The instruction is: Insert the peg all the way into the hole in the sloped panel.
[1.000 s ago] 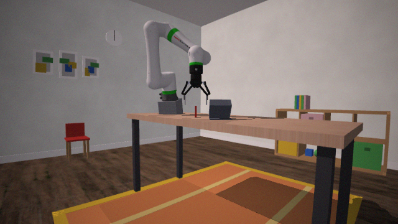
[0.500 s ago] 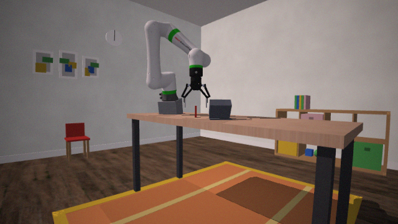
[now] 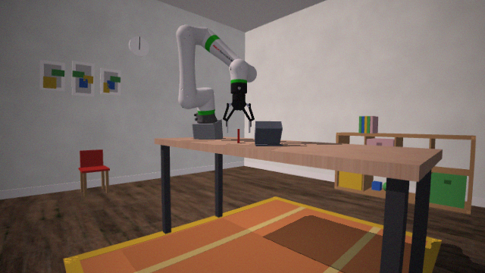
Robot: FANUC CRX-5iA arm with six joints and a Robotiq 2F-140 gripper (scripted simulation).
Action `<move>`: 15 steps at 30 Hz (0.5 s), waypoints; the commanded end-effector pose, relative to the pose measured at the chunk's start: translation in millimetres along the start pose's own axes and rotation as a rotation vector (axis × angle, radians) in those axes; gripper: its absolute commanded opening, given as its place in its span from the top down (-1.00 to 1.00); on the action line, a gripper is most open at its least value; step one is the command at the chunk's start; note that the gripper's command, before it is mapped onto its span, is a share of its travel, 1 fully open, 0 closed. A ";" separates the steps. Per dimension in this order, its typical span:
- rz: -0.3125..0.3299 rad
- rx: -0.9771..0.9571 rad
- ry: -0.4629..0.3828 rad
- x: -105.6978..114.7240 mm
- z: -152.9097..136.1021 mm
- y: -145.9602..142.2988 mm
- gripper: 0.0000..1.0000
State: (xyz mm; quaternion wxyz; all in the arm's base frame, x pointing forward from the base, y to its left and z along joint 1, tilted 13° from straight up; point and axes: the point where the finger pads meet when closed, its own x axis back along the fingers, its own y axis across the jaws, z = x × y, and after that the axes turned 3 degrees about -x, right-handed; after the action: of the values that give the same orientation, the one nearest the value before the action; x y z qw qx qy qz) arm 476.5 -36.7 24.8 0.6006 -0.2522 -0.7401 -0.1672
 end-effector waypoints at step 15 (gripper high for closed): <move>0.000 0.000 0.000 0.2 -0.1 0.1 -0.11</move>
State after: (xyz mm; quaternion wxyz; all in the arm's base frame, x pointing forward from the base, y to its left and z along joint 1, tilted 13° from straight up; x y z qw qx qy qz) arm 476.5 -36.7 24.8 0.6006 -0.2522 -0.7401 -0.1672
